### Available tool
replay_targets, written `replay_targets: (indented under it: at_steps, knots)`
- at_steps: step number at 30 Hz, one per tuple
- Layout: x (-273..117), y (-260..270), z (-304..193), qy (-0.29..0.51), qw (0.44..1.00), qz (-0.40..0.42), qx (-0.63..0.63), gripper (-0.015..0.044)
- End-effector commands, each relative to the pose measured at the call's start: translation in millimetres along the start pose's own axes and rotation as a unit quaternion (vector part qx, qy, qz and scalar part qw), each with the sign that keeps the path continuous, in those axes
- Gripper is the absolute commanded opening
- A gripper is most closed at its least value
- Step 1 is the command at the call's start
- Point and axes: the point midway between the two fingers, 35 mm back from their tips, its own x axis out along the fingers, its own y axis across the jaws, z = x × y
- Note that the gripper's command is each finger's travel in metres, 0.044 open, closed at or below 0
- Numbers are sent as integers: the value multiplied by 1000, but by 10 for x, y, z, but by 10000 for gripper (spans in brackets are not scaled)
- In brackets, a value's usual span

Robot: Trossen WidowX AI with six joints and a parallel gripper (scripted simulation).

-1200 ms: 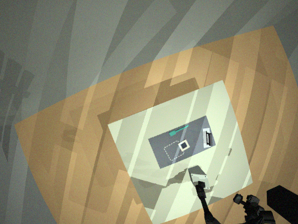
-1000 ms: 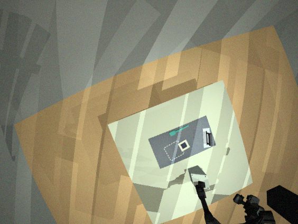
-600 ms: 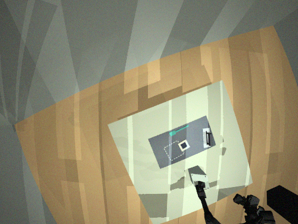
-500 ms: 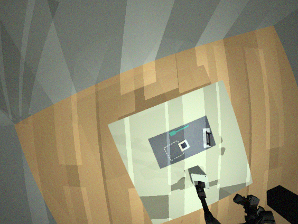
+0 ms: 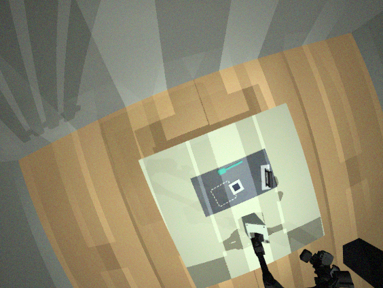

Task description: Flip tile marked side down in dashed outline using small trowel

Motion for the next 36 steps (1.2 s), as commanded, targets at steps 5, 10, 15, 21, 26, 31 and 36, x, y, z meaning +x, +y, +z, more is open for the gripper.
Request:
replay_targets:
  at_steps: [5, 10, 15, 21, 26, 31, 36]
  knots:
    - [0, 0, 0, 0, 1000, 0, 0, 79]
    - [0, 0, 0, 0, 1000, 0, 0, 100]
    - [0, 0, 0, 0, 1000, 0, 0, 100]
    - [0, 0, 0, 0, 1000, 0, 0, 100]
    - [0, 0, 0, 0, 1000, 0, 0, 100]
    - [0, 0, 0, 0, 1000, 0, 0, 0]
    - [0, 0, 0, 0, 1000, 0, 0, 0]
